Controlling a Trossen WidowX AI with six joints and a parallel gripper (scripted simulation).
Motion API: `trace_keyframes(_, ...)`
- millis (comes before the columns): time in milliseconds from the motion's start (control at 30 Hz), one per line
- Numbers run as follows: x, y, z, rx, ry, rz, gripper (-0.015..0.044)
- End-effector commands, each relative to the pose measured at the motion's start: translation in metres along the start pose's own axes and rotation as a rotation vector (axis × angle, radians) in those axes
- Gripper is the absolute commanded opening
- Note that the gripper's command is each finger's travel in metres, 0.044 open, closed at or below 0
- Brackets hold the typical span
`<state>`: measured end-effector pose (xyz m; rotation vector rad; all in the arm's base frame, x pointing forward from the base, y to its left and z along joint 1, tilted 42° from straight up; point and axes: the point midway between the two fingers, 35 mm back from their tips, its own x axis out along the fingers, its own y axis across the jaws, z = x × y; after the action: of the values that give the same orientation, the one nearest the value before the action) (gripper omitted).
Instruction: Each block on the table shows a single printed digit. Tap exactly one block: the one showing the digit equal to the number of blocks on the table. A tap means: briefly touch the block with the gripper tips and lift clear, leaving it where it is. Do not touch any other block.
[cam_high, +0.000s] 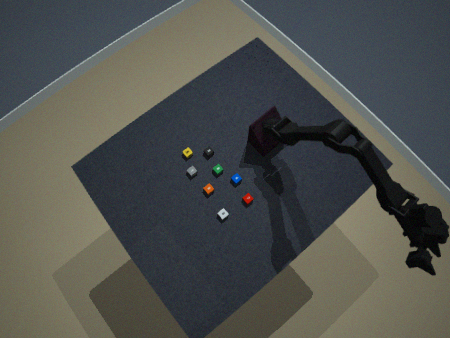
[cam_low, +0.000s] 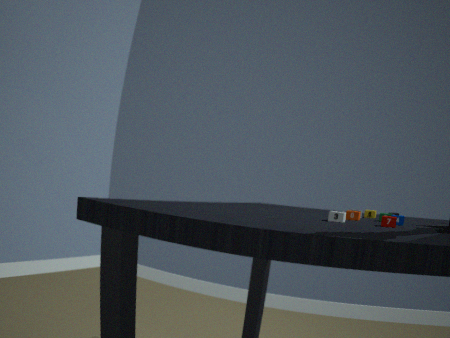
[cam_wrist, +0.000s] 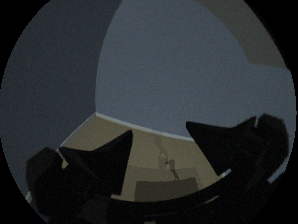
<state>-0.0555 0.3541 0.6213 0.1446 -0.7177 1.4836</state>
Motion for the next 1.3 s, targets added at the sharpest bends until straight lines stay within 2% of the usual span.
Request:
trace_keyframes(0,0.011,-0.019,-0.073,-0.101,0.174,-0.009,0.04)
trace_keyframes(133,0.008,-0.05,-0.152,-0.179,0.37,-0.024,0.04)
trace_keyframes(267,-0.01,-0.087,-0.224,-0.223,0.56,-0.042,0.04)
trace_keyframes(400,-0.041,-0.127,-0.289,-0.238,0.746,-0.064,0.04)
trace_keyframes(567,-0.099,-0.177,-0.359,-0.215,0.972,-0.098,0.04)
trace_keyframes(733,-0.174,-0.222,-0.414,-0.147,1.187,-0.14,0.04)
trace_keyframes(933,-0.282,-0.262,-0.46,-0.001,1.421,-0.205,0.04)
trace_keyframes(1100,-0.382,-0.279,-0.481,0.18,1.586,-0.274,0.04)
trace_keyframes(1267,-0.484,-0.276,-0.485,0.419,1.706,-0.359,0.04)
